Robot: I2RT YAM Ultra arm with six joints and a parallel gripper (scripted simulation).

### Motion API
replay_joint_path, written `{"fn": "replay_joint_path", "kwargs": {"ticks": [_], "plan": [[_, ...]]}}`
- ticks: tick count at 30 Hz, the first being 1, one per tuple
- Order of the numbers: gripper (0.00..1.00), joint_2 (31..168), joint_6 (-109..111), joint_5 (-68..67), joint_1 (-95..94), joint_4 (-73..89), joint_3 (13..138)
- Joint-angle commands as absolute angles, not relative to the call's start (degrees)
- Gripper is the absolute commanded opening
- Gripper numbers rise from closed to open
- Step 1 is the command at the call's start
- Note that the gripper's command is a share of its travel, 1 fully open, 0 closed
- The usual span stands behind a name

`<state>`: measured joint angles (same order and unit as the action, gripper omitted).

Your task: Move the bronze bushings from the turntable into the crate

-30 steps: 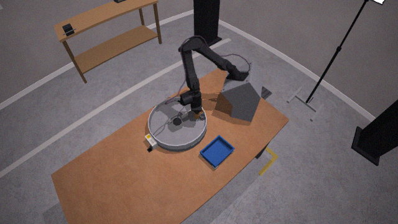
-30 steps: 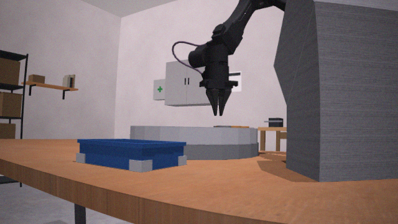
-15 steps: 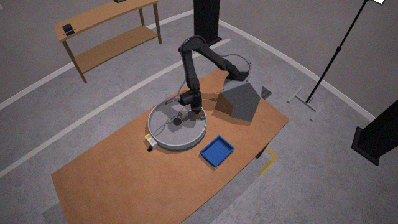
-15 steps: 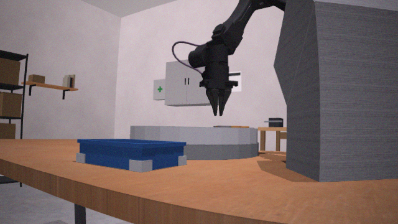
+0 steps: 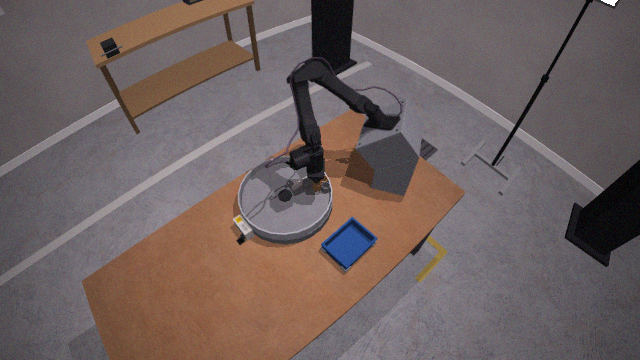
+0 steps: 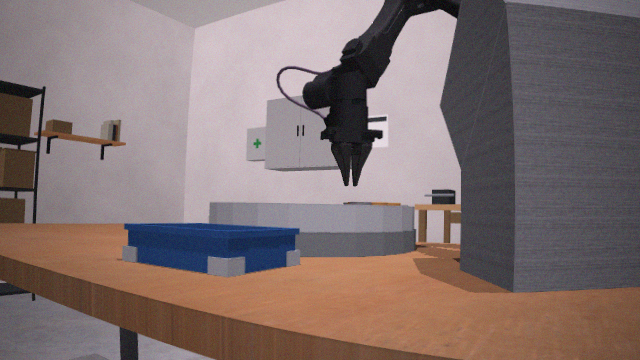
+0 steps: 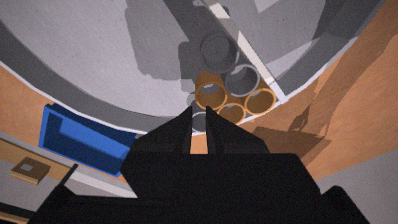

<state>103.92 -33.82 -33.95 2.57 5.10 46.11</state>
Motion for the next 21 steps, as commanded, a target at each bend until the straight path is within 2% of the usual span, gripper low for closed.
{"fn": "replay_joint_path", "kwargs": {"ticks": [1,13,21], "plan": [[0.15,103.08,-33.65,-34.40,1.39,4.55,45.78],[0.15,109.00,-30.85,-32.51,4.60,-1.18,47.80],[0.15,107.21,-30.76,-33.18,3.86,-1.44,46.95]]}}
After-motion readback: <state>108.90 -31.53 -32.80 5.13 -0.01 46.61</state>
